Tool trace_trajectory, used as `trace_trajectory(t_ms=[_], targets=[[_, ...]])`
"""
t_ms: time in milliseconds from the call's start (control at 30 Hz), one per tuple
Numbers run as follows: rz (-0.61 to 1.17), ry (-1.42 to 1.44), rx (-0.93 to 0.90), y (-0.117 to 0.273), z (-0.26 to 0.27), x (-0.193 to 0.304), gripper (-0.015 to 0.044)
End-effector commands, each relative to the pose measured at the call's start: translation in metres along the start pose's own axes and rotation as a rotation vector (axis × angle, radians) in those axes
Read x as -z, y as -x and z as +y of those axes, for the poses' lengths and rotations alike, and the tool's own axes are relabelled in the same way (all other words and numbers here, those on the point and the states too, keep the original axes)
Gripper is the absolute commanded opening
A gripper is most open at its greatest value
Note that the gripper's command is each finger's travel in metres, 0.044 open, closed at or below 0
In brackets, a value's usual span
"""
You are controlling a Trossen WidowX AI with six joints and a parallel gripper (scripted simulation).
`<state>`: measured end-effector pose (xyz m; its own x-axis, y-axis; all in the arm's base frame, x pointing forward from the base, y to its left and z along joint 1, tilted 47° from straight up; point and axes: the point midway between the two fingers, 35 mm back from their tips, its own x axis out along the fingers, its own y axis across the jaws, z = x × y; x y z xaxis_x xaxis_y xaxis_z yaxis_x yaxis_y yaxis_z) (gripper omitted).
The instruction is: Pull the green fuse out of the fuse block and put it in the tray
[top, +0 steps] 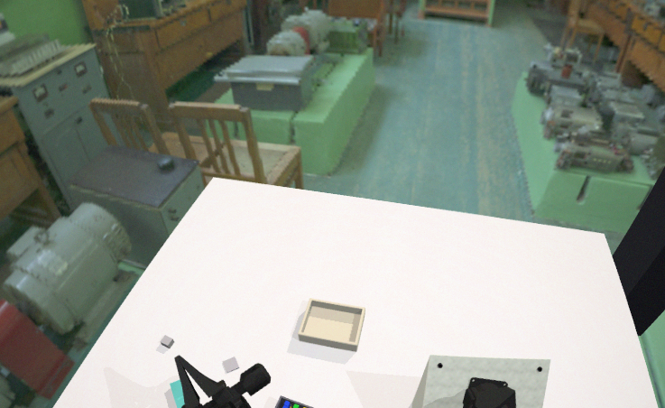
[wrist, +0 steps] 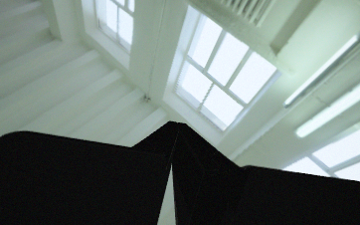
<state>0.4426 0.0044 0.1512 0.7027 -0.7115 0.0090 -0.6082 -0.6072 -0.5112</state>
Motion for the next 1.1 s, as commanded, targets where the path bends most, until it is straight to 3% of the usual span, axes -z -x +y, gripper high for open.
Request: trace_trajectory(t_ms=[0,67,267,400,500,667,900,1067], targets=[[-0.008,-0.005,0.005,0.000,0.000,-0.001,0.0026],[-0.087,-0.011,0.046,-0.004,-0.001,-0.015,0.0069],[-0.590,0.051,0.100,-0.016,0.015,-0.105,0.0069],[-0.997,0.000,-0.023,0.005,0.051,-0.153,0.0069],[-1.206,-0.060,-0.138,0.025,0.071,-0.168,0.0069],[-1.564,-0.231,-0.439,0.070,0.100,-0.172,0.0069],[-1.950,-0.609,-1.042,0.130,0.107,-0.133,0.0069],[-1.967,-0.638,-1.085,0.136,0.110,-0.127,0.0069]])
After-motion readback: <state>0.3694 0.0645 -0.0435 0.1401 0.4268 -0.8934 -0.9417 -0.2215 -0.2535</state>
